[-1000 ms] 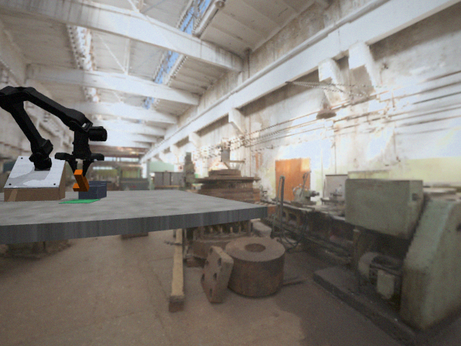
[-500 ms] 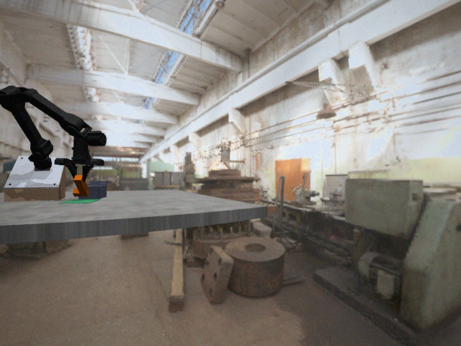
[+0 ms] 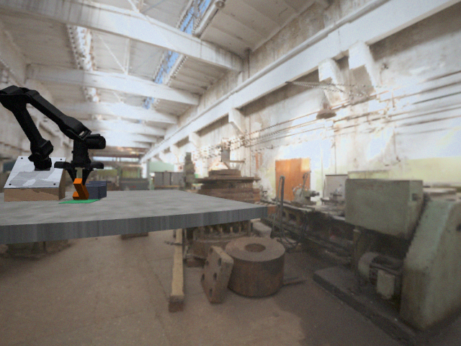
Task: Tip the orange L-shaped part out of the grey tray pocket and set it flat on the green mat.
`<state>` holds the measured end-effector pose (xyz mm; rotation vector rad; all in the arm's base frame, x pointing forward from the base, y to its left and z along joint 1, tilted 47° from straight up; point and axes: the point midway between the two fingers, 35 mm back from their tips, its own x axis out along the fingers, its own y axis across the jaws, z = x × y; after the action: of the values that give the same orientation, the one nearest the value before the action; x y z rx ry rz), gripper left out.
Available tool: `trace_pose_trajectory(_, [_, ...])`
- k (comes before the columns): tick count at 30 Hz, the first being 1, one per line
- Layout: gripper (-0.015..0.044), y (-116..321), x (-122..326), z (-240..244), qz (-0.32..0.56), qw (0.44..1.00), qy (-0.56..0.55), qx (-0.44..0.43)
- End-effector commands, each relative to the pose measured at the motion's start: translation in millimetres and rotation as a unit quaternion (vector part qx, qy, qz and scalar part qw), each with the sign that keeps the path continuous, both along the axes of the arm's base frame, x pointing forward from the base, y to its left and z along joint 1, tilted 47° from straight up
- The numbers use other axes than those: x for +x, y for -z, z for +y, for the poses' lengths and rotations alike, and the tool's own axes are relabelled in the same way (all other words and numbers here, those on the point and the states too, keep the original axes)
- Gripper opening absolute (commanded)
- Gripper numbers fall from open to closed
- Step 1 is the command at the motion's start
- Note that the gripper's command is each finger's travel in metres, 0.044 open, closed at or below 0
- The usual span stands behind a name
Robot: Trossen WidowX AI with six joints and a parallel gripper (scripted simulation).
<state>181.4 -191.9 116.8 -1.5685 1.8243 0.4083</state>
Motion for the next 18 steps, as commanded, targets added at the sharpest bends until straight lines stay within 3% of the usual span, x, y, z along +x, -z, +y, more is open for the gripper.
trace_pose_trajectory(1, [0.0, 1.8, 0.0, 0.3, 0.002, 1.0, -0.002, 0.003])
trace_pose_trajectory(7, [0.0, 0.8, -0.4, 0.0, 0.001, 1.0, 0.0, 0.0])
trace_pose_trajectory(18, [0.0289, -2.7, 1.2, 4.9, 0.001, 1.0, 0.0, 0.003])
